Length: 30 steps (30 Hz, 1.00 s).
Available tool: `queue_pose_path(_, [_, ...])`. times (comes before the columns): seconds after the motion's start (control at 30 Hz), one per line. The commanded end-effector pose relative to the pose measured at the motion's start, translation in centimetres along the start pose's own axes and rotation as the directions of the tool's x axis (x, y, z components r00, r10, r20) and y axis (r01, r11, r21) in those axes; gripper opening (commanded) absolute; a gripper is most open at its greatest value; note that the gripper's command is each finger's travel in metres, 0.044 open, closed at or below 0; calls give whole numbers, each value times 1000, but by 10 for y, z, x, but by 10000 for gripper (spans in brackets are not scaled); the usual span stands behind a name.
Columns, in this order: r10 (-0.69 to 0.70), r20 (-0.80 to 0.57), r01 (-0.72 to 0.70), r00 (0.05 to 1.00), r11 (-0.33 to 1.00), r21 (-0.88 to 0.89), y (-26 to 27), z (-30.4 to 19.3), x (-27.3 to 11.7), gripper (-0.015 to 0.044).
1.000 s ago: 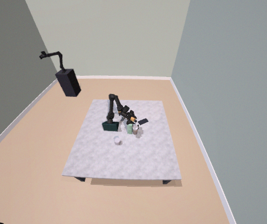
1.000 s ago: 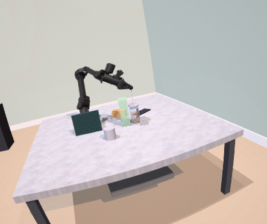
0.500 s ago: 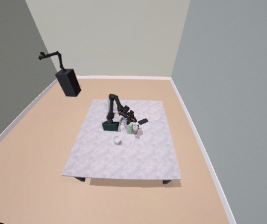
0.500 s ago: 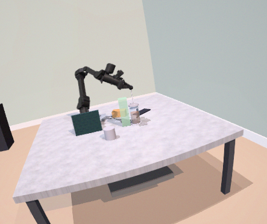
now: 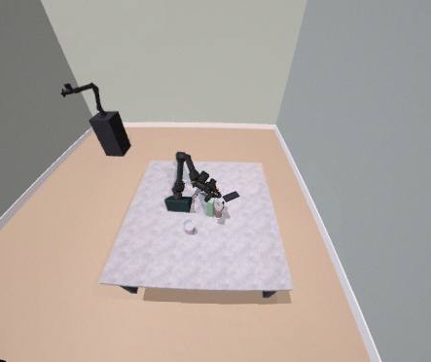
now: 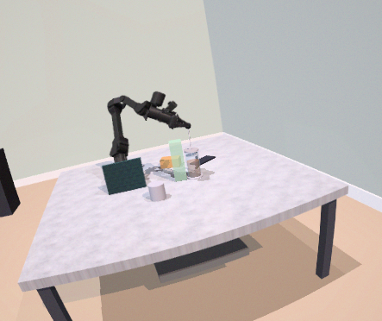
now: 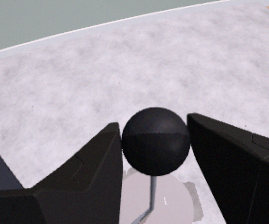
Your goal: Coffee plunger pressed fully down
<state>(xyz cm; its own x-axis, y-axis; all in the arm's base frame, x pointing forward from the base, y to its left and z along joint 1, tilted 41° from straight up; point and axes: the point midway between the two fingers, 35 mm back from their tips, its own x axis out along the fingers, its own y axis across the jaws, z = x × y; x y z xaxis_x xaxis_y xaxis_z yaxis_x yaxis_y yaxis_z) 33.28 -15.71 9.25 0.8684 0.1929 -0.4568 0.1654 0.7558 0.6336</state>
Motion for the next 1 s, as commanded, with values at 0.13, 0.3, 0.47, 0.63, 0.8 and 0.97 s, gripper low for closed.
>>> queue_pose_path(0.13, [-5,-17,5,1000,1000,7,-2,-17,12,126])
queue_pose_path(0.3, [-6,-17,6,1000,1000,6,-3,-23,17,126])
queue_pose_path(0.47, [-6,-18,6,1000,1000,6,-3,-30,22,126])
queue_pose_path(0.63, [-6,-18,6,1000,1000,7,-4,-36,27,126])
queue_pose_path(0.8, [-6,-17,6,1000,1000,7,-4,-43,32,126])
queue_pose_path(0.97, [-6,-17,6,1000,1000,7,-3,-50,36,126])
